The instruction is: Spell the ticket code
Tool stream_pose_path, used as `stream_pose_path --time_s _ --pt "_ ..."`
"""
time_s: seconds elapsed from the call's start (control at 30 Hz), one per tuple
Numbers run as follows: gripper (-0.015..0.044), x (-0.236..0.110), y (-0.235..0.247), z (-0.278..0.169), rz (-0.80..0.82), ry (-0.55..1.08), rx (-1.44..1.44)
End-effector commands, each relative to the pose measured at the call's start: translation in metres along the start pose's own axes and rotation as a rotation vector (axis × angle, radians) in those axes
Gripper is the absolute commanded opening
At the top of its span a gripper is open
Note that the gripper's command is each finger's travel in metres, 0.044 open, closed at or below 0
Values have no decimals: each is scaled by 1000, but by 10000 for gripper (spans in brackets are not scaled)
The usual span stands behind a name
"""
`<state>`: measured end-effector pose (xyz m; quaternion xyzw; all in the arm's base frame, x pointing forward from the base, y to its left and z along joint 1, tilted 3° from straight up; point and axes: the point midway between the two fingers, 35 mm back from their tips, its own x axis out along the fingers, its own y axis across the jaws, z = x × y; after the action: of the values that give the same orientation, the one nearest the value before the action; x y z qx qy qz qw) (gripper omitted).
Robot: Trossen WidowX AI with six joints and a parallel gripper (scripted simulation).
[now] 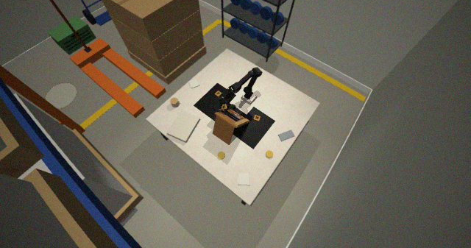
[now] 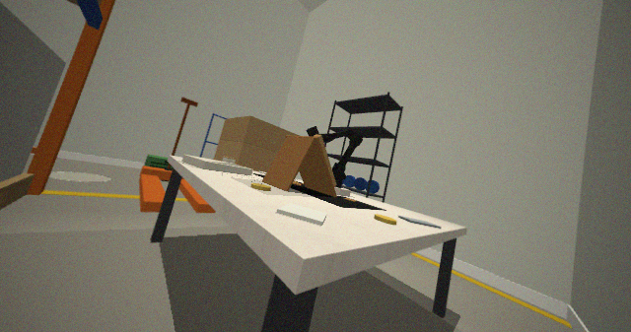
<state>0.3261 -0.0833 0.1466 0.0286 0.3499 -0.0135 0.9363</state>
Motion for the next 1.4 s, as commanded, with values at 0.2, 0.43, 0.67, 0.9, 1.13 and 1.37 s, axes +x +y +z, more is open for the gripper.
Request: stream_pose_path --time_s 0.2,0.43,0.67,0.9,1.13,1.37 --pt "0 0 5 -2 -2 4 5" --pt "0 0 9 -2 -2 3 5" --pt "0 0 12 -2 -2 3 5" --pt "0 0 16 -2 -1 3 5" --pt "0 0 18 -1 -1 3 6" --pt "0 0 21 -1 -1 3 6"
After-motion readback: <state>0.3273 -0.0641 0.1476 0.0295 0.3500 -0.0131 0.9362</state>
